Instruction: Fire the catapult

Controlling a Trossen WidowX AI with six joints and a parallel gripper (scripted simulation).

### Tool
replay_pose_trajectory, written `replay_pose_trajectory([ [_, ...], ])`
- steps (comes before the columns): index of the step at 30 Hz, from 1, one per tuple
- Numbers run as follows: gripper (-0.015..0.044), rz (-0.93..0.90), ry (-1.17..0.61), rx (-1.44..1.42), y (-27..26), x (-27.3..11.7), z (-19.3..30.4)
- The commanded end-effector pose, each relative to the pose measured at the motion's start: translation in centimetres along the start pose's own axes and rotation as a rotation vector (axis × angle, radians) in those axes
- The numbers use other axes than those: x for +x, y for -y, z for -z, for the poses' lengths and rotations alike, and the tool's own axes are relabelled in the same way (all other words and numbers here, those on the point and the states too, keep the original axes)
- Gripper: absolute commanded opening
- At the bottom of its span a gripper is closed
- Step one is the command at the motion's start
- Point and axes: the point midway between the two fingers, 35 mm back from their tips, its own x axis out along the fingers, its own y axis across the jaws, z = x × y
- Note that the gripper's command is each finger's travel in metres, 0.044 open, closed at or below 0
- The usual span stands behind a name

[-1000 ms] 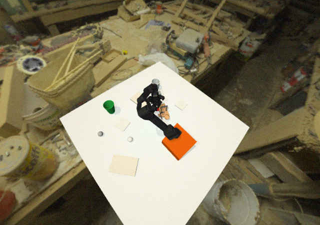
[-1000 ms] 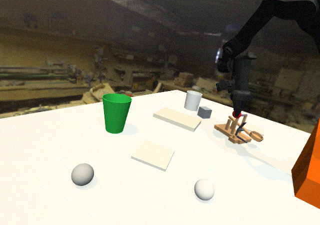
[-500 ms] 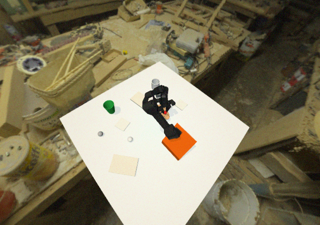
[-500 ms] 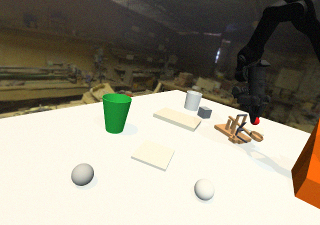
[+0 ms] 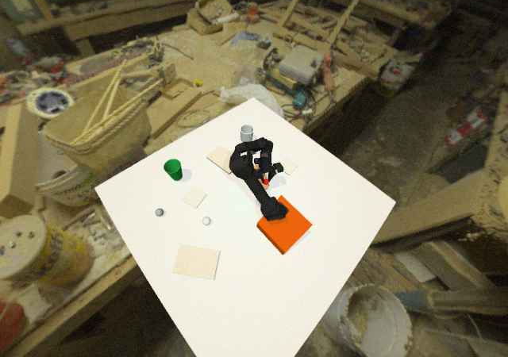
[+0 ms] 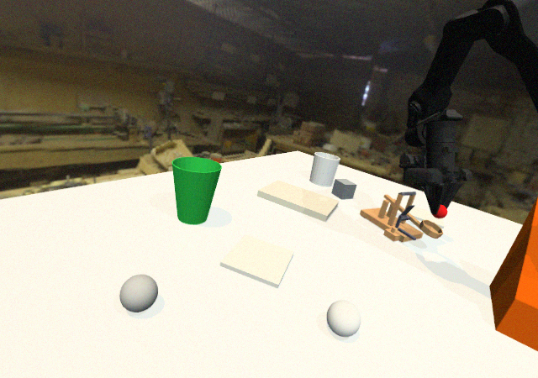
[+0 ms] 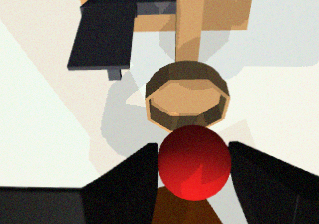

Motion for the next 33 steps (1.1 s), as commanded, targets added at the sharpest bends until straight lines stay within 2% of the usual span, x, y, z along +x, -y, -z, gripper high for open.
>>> replay_pose_trajectory([
  [1,0.0000,-0.010,-0.017,0.013,0.0,1.1,0.1],
  [15,0.0000,-0.010,-0.018,0.013,0.0,2.5,-0.4],
  [21,0.0000,-0.002,-0.004,0.001,0.0,1.8,-0.5],
  [30,0.0236,-0.002,-0.004,0.001,0.0,1.8,-0.5],
  [33,0.0315,-0.001,-0.005,0.005,0.0,-0.4,-0.2],
])
